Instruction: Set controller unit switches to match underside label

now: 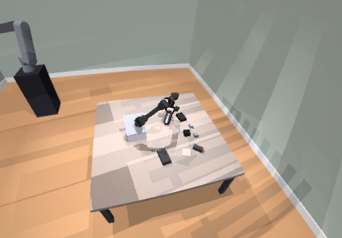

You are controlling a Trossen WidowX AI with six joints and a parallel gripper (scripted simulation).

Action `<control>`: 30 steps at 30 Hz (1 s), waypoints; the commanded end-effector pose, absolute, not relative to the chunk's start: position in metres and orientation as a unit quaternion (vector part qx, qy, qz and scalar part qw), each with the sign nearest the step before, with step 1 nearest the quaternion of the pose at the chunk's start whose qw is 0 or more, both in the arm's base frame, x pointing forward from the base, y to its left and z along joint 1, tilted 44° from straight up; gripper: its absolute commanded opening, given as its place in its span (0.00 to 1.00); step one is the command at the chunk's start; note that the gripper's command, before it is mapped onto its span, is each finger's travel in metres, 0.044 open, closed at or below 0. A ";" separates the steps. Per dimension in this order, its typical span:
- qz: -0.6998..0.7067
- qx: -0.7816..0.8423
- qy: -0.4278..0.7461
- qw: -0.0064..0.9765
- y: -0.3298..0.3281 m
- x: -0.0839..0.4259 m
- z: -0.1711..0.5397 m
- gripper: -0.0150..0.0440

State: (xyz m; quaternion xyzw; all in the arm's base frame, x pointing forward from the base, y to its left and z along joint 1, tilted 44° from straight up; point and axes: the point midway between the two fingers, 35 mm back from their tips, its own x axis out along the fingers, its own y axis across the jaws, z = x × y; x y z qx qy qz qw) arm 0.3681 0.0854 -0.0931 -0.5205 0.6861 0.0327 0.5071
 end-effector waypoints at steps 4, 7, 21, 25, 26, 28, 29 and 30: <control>0.033 -0.521 0.693 0.498 0.082 0.369 -0.104 0.83; 0.033 -0.521 0.693 0.498 0.082 0.370 -0.106 0.83; 0.033 -0.521 0.693 0.498 0.083 0.376 -0.115 0.83; 0.033 -0.521 0.693 0.498 0.083 0.378 -0.117 0.83; 0.033 -0.521 0.693 0.498 0.083 0.379 -0.118 0.83; 0.033 -0.521 0.693 0.498 0.083 0.379 -0.119 0.83; 0.033 -0.521 0.693 0.498 0.083 0.380 -0.120 0.83; 0.033 -0.521 0.693 0.498 0.083 0.380 -0.121 0.83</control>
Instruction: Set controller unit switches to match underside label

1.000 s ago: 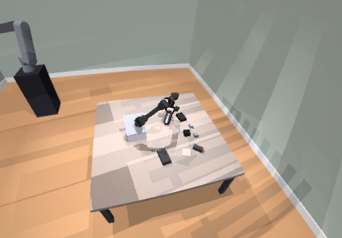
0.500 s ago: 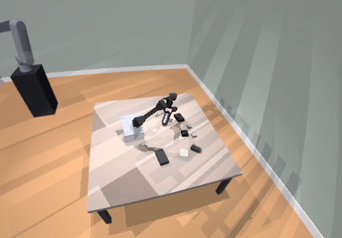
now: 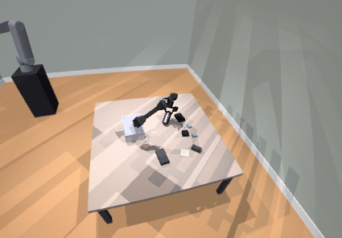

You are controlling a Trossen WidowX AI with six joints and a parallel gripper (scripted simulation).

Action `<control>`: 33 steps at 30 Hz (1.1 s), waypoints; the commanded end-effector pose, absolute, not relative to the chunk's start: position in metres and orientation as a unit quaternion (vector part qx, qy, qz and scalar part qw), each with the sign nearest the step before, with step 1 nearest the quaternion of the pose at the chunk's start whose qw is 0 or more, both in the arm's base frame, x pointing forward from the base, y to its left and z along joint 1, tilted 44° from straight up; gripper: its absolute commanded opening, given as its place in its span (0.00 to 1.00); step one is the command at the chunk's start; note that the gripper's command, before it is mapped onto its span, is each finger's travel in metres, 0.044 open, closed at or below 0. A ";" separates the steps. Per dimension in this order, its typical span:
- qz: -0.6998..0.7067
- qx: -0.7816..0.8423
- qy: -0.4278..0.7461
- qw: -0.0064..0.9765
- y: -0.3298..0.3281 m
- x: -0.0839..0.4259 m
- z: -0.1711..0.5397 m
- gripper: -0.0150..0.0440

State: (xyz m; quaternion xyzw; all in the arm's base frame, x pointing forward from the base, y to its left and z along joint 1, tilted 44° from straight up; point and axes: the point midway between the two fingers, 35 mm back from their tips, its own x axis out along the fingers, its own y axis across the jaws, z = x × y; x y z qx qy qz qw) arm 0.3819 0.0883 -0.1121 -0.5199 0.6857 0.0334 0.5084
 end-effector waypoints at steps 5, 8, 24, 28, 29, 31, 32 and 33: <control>0.033 -0.521 0.693 0.498 0.083 0.382 -0.124 0.83; 0.033 -0.521 0.692 0.498 0.083 0.384 -0.126 0.83; 0.033 -0.521 0.692 0.498 0.082 0.390 -0.137 0.83; 0.033 -0.521 0.692 0.499 0.081 0.391 -0.140 0.83; 0.033 -0.521 0.692 0.499 0.081 0.392 -0.141 0.83; 0.033 -0.521 0.692 0.499 0.081 0.393 -0.142 0.83; 0.033 -0.521 0.692 0.499 0.081 0.393 -0.143 0.83; 0.033 -0.521 0.692 0.499 0.080 0.393 -0.143 0.83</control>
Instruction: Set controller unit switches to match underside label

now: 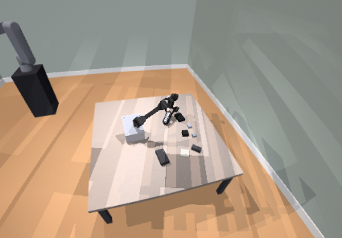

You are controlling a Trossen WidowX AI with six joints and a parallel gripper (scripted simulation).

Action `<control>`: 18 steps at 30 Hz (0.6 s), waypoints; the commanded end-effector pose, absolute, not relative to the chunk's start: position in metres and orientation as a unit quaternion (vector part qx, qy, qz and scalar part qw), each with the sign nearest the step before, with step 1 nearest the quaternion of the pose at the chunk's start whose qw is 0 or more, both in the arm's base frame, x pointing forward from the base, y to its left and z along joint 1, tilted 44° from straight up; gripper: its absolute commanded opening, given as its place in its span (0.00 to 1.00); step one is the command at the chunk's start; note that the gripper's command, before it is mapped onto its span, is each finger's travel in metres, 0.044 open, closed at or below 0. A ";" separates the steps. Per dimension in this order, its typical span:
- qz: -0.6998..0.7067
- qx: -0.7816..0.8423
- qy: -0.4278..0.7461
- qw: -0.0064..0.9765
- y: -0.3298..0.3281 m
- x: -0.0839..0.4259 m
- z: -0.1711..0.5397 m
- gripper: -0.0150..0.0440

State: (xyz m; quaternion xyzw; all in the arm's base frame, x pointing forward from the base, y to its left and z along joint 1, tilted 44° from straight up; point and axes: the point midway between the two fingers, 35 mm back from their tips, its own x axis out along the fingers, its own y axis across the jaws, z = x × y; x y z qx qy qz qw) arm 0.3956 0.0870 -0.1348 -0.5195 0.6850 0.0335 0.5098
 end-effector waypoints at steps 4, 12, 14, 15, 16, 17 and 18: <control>0.033 -0.521 0.692 0.499 0.080 0.395 -0.146 0.83; 0.033 -0.521 0.692 0.499 0.078 0.397 -0.152 0.83; 0.033 -0.521 0.692 0.499 0.078 0.398 -0.153 0.83; 0.033 -0.521 0.692 0.499 0.078 0.398 -0.154 0.83; 0.033 -0.521 0.692 0.499 0.077 0.399 -0.154 0.83; 0.033 -0.521 0.692 0.499 0.077 0.399 -0.155 0.83; 0.033 -0.521 0.692 0.499 0.077 0.399 -0.156 0.83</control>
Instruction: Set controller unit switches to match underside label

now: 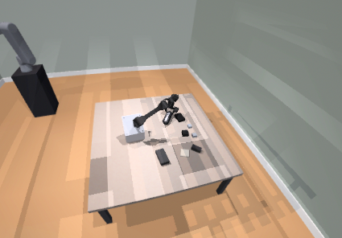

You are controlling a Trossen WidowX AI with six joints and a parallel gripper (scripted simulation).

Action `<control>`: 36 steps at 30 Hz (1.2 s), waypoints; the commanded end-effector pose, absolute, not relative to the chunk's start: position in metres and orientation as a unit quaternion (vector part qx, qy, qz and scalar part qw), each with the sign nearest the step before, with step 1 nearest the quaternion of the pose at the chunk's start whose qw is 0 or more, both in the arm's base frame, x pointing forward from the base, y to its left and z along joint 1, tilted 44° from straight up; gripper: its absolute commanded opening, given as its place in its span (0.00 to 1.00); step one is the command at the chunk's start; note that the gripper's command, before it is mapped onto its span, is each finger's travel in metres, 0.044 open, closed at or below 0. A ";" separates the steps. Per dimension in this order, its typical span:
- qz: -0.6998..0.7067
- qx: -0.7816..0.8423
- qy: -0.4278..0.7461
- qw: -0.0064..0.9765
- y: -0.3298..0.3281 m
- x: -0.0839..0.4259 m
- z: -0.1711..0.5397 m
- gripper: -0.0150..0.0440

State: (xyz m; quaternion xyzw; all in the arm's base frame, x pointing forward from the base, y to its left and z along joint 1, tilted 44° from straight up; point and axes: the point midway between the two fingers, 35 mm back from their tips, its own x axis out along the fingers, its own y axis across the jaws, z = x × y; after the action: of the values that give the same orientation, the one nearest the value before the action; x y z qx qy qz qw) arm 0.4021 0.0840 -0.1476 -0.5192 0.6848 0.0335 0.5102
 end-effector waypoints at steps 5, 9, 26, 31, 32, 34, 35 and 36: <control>0.033 -0.521 0.692 0.499 0.076 0.401 -0.159 0.83; 0.033 -0.521 0.692 0.499 0.075 0.402 -0.162 0.83; 0.032 -0.521 0.692 0.499 0.070 0.406 -0.174 0.83; 0.032 -0.521 0.692 0.499 0.068 0.408 -0.177 0.83; 0.032 -0.521 0.692 0.499 0.068 0.408 -0.178 0.83; 0.032 -0.521 0.692 0.499 0.067 0.408 -0.179 0.83; 0.032 -0.521 0.692 0.499 0.066 0.408 -0.180 0.83; 0.032 -0.521 0.692 0.499 0.066 0.409 -0.181 0.83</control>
State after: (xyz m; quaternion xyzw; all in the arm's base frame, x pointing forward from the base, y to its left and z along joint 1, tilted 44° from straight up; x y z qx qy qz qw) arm 0.4112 0.0719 -0.1744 -0.5192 0.6868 0.0330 0.5075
